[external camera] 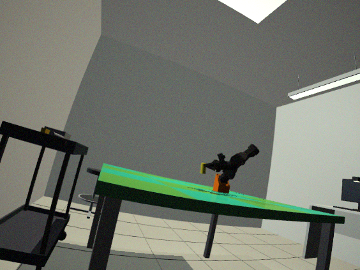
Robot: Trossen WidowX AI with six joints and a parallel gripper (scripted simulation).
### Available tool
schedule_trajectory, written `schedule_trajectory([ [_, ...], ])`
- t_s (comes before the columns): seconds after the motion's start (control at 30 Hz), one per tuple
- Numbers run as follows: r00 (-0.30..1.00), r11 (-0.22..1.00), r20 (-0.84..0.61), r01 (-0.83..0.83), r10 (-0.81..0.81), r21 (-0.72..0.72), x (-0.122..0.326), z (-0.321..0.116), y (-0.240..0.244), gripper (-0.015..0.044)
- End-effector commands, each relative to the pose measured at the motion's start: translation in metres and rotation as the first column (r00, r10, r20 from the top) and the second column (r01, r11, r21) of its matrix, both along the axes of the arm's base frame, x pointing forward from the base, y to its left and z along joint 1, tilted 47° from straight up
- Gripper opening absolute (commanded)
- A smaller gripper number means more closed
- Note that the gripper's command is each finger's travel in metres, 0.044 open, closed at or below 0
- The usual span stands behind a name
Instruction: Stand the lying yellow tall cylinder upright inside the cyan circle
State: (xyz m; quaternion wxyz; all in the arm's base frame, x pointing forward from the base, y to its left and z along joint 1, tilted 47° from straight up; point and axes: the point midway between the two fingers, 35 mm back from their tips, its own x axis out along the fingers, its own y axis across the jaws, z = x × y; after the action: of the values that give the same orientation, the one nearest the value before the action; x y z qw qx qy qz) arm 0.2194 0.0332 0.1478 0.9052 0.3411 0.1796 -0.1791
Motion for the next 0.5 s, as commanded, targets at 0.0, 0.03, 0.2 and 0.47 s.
schedule_trajectory([
  [0.0,1.000,1.000,0.029,0.013,-0.013,0.017,-0.0006,0.0021,-0.0002,0.0105],
  [0.03,0.999,1.000,0.035,0.015,-0.016,0.021,-0.0008,0.0025,-0.0002,0.0105],
  [0.2,0.997,0.999,0.067,0.027,-0.030,0.043,-0.0018,0.0042,-0.0002,0.0105],
  [0.47,0.992,0.996,0.116,0.045,-0.054,0.081,-0.0036,0.0068,-0.0003,0.0105],
])
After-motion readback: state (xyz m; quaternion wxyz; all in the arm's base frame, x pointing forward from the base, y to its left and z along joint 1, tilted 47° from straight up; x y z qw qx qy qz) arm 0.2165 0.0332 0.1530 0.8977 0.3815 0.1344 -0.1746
